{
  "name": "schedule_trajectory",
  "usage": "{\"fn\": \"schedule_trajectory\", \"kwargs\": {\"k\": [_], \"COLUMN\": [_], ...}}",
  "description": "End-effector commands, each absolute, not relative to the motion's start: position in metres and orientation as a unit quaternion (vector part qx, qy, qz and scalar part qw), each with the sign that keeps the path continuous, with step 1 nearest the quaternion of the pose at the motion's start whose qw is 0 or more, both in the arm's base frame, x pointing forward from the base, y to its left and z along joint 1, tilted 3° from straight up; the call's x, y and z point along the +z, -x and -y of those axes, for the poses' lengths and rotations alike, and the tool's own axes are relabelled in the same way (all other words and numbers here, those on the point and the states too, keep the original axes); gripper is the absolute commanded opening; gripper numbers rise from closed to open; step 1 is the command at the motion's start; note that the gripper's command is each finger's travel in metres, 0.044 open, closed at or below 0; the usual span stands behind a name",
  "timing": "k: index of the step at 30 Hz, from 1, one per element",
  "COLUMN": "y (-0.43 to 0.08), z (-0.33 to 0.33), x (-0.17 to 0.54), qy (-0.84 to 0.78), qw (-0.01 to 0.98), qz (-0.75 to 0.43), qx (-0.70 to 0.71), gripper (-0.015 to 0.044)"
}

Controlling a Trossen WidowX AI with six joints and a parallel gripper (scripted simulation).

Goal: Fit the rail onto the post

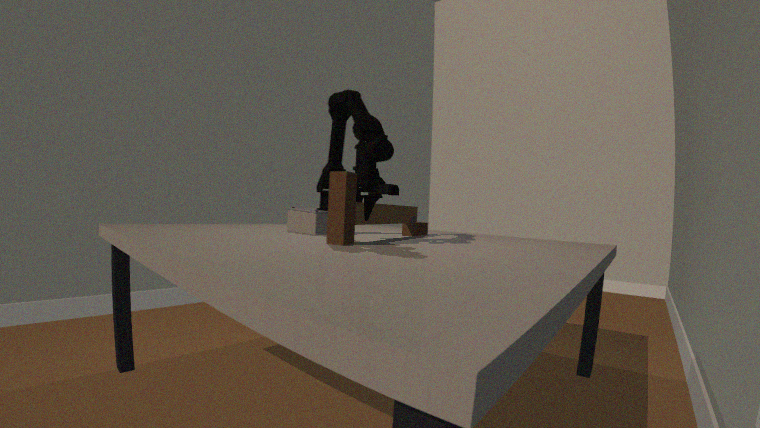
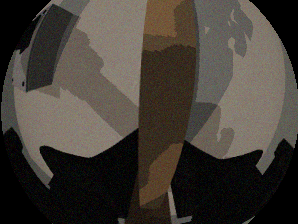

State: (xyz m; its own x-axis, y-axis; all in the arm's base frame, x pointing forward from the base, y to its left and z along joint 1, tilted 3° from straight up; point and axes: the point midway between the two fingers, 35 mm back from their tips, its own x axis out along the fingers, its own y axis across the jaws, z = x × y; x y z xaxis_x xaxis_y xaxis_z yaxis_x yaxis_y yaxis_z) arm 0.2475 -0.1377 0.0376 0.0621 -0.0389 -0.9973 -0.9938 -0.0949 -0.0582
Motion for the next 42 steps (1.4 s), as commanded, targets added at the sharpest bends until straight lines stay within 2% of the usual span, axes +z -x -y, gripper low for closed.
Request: {"fn": "schedule_trajectory", "kwargs": {"k": [1,42], "y": [-0.250,-0.251], "z": [0.141,0.154], "x": [0.040,0.041], "qy": [0.552,0.552], "qw": [0.480,0.480], "qz": [-0.470,-0.470], "qx": [0.495,0.494], "gripper": [0.0000,0.0000]}}
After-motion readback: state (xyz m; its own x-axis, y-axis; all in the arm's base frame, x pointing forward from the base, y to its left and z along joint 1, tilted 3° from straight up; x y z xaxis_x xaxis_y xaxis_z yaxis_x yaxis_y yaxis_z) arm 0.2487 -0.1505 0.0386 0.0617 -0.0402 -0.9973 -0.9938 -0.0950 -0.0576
